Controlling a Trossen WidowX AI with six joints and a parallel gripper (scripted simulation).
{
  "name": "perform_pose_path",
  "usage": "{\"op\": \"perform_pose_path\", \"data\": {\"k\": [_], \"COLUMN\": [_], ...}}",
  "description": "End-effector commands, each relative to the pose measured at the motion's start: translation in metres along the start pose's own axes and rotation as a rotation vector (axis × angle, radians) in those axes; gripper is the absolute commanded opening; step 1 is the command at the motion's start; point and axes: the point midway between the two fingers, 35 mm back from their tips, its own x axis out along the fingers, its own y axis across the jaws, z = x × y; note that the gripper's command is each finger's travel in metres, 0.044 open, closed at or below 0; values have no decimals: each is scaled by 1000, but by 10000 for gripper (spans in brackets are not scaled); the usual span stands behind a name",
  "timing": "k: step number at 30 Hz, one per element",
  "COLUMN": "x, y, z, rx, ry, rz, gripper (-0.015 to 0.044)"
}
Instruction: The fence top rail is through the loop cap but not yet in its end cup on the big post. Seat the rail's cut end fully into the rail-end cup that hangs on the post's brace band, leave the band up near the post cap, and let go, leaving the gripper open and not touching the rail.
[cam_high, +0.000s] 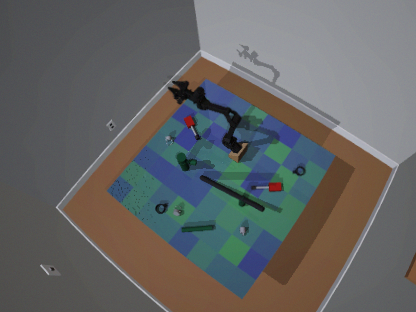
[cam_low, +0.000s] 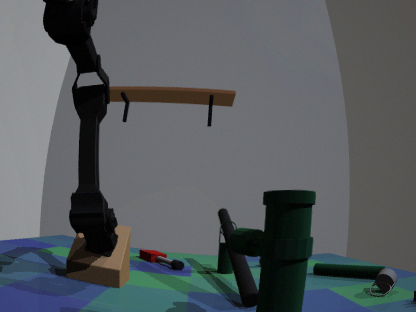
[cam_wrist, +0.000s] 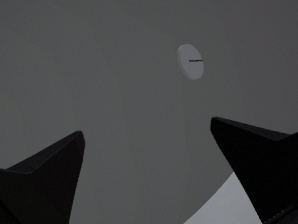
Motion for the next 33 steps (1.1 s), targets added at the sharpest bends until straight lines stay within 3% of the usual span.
{"op": "perform_pose_path", "data": {"k": [1,10,17,24,33], "x": [6,9,-16,-69,-170], "y": [58,144,215,244,219], "z": [1,47,132,239,363], "rx": [271,700,1152,1465,1560], "ry": [22,3,35,85,183], "rz": [146,373,734,1154,1702], "gripper": [440,440,440,440,440]}}
